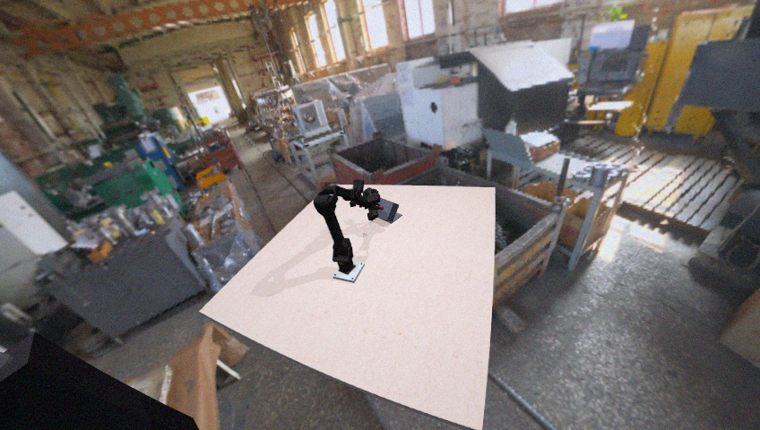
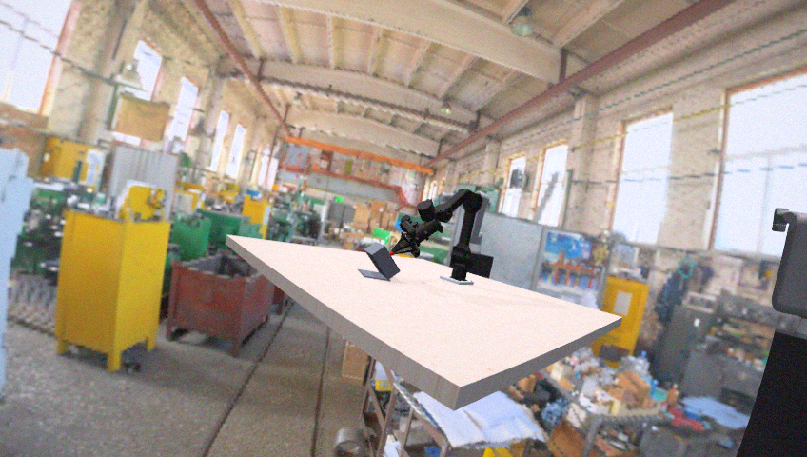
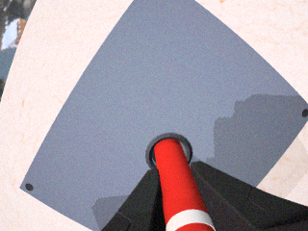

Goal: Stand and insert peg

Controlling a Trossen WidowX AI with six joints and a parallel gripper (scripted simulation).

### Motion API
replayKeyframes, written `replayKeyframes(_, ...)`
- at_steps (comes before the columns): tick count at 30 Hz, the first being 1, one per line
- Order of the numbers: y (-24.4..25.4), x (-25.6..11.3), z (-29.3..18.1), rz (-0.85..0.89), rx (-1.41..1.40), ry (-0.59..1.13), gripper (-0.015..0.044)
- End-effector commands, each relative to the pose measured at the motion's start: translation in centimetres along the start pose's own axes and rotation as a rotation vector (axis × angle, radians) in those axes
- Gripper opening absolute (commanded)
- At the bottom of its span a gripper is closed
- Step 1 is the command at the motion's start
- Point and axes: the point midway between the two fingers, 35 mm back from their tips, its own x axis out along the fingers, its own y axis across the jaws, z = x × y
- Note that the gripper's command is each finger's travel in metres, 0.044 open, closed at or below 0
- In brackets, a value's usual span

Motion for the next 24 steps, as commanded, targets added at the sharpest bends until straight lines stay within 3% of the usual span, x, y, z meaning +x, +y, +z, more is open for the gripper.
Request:
replayKeyframes(1, 0.09, 0.28, -0.06, 0.004, -0.003, 0.004, 0.0)
replayKeyframes(19, 0.01, 0.5, 0.0, -0.001, 0.0, 0.0, 0.0)
replayKeyframes(24, 0.01, 0.5, 0.0, -0.001, 0.0, 0.0, 0.0131)
